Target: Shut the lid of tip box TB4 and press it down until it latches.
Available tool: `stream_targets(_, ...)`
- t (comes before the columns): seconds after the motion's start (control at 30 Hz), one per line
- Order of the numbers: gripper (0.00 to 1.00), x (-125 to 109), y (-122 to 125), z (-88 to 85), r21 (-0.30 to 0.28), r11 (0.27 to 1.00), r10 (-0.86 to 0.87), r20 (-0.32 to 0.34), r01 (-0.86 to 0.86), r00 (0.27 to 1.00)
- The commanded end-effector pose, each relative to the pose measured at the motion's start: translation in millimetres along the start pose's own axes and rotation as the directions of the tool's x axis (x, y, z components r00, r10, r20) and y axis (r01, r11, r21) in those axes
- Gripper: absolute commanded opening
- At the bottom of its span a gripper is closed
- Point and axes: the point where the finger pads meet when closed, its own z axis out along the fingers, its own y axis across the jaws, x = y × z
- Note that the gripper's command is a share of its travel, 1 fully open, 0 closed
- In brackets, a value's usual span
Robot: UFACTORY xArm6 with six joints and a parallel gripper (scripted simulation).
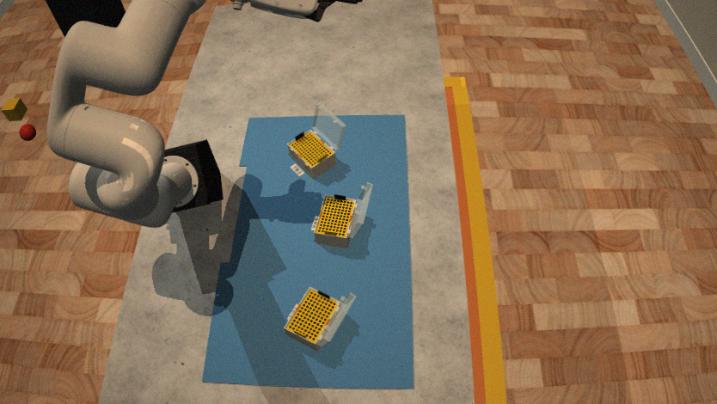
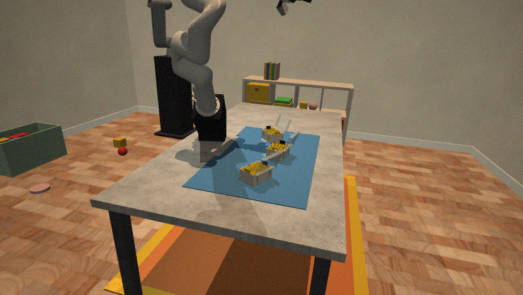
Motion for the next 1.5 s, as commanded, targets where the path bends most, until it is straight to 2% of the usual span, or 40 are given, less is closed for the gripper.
stream_targets(0.0, 0.0, 8, -13, 8.8, 0.028, 0.999, 0.019, -0.016, -0.018, 1.0)
stream_targets(0.13, 0.0, 19, -26, 17.8, 0.028, 0.999, 0.019, -0.016, -0.018, 1.0)
stream_targets(0.2, 0.0, 24, -33, 21.6, 0.083, 0.996, 0.047, -0.041, -0.044, 0.998)
stream_targets(0.27, 0.0, 24, -33, 21.6, 0.083, 0.996, 0.047, -0.041, -0.044, 0.998)
stream_targets(0.33, 0.0, 30, -41, 25.5, 0.12, 0.991, 0.068, -0.057, -0.06, 0.996)
stream_targets(0.53, 0.0, 44, -61, 35.9, 0.12, 0.991, 0.068, -0.057, -0.06, 0.996)
stream_targets(0.63, 0.0, 52, -73, 40.3, 0.206, 0.974, 0.114, -0.083, -0.095, 0.99)
stream_targets(0.67, 0.0, 54, -77, 41.8, 0.219, 0.971, 0.121, -0.087, -0.1, 0.989)
stream_targets(0.87, 0.0, 65, -93, 47.8, 0.219, 0.971, 0.121, -0.087, -0.1, 0.989)
stream_targets(1.0, 0.0, 75, -110, 52.1, 0.32, 0.938, 0.177, -0.103, -0.136, 0.979)
stream_targets(1.23, 0.0, 91, -138, 59.3, 0.32, 0.938, 0.177, -0.103, -0.136, 0.979)
stream_targets(1.33, 0.0, 98, -151, 60.8, 0.406, 0.899, 0.224, -0.105, -0.164, 0.969)
stream_targets(1.47, 0.0, 103, -160, 61.8, 0.422, 0.891, 0.233, -0.105, -0.169, 0.967)
